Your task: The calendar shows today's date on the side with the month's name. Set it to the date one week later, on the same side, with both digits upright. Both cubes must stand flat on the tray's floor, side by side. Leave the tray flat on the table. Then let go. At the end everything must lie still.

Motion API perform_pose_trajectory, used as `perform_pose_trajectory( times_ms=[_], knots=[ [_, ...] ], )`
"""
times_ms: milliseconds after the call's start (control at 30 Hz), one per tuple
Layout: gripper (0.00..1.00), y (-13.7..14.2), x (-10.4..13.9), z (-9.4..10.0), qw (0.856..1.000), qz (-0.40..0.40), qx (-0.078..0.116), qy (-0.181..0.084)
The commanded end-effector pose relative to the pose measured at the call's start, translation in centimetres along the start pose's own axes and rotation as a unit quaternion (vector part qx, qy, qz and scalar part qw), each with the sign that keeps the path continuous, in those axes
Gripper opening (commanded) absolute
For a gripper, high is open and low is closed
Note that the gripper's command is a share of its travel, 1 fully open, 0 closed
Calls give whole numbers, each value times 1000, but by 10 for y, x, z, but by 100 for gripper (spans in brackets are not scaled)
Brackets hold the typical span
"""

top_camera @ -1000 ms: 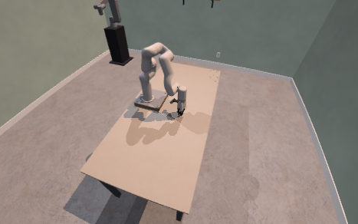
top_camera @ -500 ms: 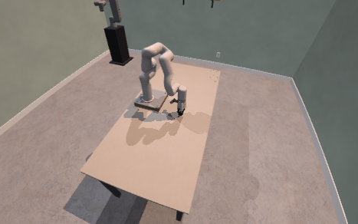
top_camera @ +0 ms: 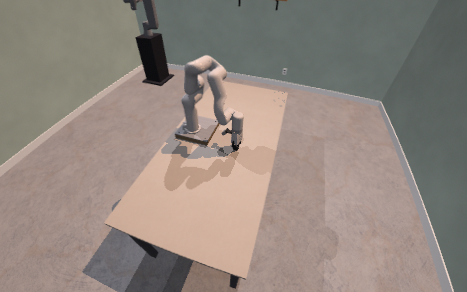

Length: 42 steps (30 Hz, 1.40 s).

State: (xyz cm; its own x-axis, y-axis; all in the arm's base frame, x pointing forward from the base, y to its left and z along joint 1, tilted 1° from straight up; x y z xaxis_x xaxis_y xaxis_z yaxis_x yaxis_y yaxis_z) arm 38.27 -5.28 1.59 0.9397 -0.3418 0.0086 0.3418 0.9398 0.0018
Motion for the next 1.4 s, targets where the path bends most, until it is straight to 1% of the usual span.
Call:
perform_pose_trajectory(
  times_ms=[0,1100,1233,1367],
  knots=[
    [27,0,1,1,1000,0,0,-2],
    [27,0,1,1,1000,0,0,-2],
    [27,0,1,11,1000,0,0,-2],
    [27,0,1,35,1000,0,0,-2]
  ],
)
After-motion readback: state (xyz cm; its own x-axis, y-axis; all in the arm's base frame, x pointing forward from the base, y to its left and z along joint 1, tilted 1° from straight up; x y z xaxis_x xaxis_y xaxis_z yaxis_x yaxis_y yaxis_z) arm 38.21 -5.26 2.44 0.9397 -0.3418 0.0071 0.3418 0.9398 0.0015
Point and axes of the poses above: the point where the finger pads meet when closed, its own z axis back along the fingers, its own y axis across the jaws, x = y × z, the point moved 2 cm from there along z, back along the fingers, and after that the axes turned 12 degrees about -z, right-handed, at the moved point
